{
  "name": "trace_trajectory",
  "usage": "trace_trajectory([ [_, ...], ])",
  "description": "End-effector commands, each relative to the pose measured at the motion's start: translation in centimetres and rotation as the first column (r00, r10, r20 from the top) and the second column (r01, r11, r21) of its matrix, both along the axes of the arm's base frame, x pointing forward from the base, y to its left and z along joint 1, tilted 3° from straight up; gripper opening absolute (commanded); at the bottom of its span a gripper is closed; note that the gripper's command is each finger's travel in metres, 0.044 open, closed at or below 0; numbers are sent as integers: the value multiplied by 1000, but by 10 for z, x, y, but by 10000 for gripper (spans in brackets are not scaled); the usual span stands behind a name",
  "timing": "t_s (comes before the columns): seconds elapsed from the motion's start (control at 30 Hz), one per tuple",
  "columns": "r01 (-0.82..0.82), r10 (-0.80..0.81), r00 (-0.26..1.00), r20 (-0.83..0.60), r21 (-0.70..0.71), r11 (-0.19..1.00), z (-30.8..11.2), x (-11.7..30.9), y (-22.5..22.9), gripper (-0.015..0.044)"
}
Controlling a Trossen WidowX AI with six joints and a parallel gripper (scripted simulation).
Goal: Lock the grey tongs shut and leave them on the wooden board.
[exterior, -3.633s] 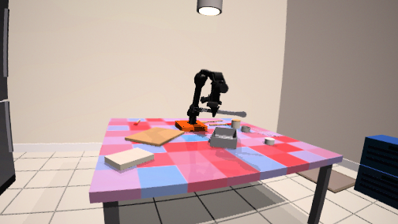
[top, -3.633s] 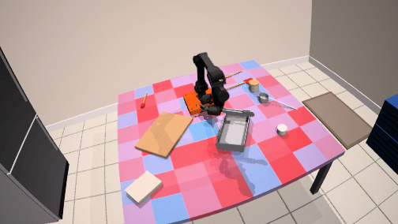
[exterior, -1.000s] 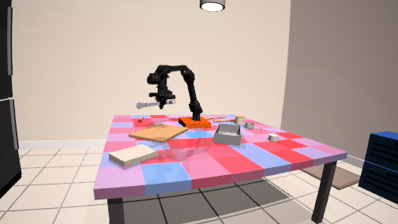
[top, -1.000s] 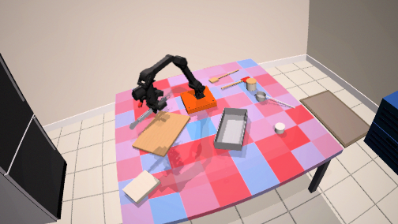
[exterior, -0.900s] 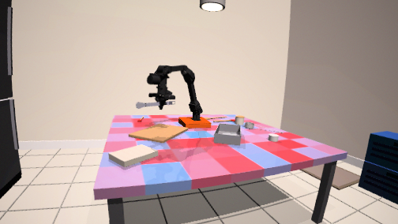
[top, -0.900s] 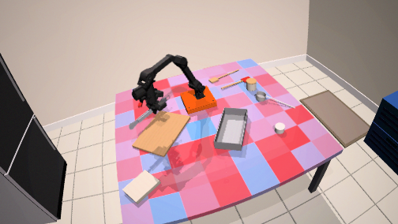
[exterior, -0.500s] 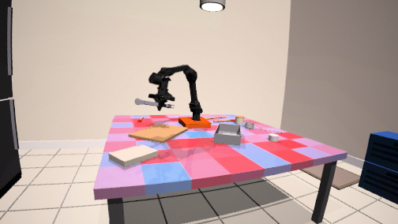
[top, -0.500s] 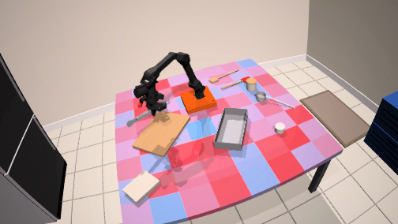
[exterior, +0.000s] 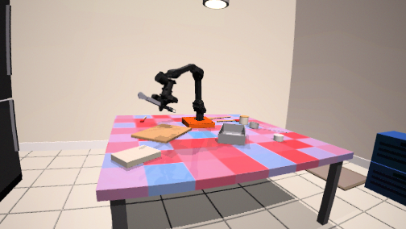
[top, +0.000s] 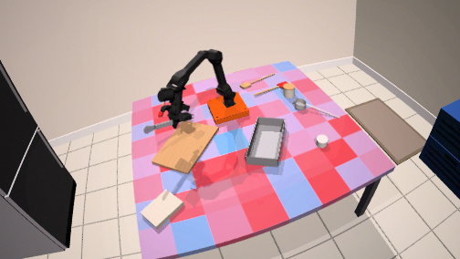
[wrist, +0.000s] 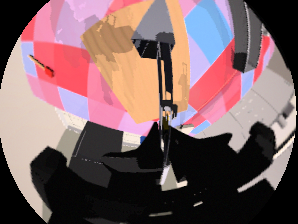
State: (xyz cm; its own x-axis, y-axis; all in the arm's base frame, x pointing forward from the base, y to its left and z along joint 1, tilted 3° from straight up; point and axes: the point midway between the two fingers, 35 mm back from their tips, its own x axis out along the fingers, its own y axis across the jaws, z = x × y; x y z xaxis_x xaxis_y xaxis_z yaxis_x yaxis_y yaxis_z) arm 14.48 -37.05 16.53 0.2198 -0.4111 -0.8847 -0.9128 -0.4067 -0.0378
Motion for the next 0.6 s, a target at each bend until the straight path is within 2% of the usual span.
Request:
trace_trajectory([
  [0.0, 4, -2, 999, 36, -64, 998, 2, 1, -1, -150],
  [0.57, 25, 14, 990, 138, -282, 959, 1, -2, 5, -150],
])
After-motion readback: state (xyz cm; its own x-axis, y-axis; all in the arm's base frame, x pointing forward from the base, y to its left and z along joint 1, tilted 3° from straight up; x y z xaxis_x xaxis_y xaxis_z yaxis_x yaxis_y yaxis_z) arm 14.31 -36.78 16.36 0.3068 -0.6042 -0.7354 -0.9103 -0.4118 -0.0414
